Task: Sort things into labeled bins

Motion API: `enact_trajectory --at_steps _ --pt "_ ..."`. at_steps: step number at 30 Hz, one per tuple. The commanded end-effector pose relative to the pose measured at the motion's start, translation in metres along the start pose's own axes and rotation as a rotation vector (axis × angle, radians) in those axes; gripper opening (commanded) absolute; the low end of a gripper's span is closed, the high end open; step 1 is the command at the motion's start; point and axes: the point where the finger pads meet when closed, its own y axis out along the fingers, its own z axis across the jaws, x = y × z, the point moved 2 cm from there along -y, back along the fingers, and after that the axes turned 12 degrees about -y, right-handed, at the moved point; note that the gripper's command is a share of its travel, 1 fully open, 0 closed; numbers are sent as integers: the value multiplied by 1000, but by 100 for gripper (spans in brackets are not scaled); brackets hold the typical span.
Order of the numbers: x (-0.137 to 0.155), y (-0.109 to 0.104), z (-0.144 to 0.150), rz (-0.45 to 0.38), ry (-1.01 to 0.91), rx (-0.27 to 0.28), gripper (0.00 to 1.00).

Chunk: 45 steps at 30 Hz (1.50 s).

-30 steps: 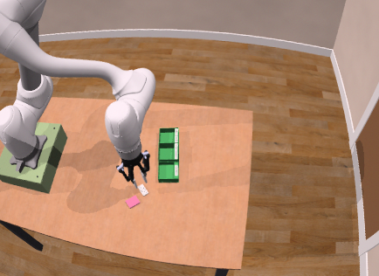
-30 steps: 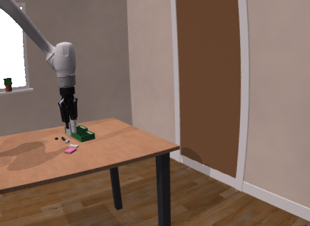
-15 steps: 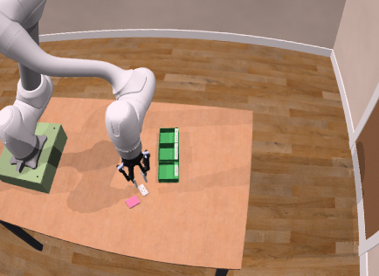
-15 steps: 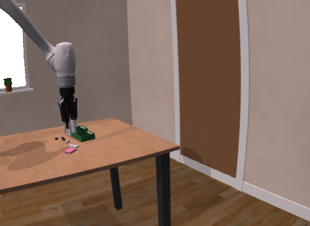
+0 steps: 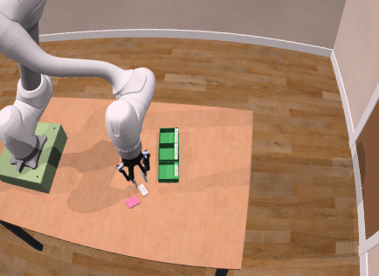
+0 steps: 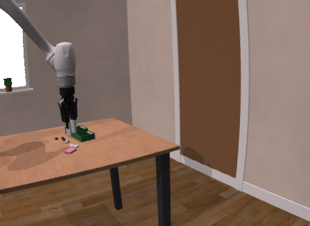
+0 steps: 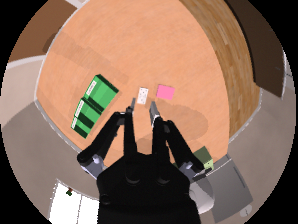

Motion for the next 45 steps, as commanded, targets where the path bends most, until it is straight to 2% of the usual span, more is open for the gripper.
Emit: enact_trajectory --at_steps 1,8,19,25,34,45 --pt "0 0 0 0 0 0 25" --pt "0 12 0 0 0 0 25" --pt "0 55 0 0 0 0 25" --pt "0 55 0 0 0 0 25" --pt "0 67 0 0 0 0 25" --pt "0 67 0 0 0 0 25"
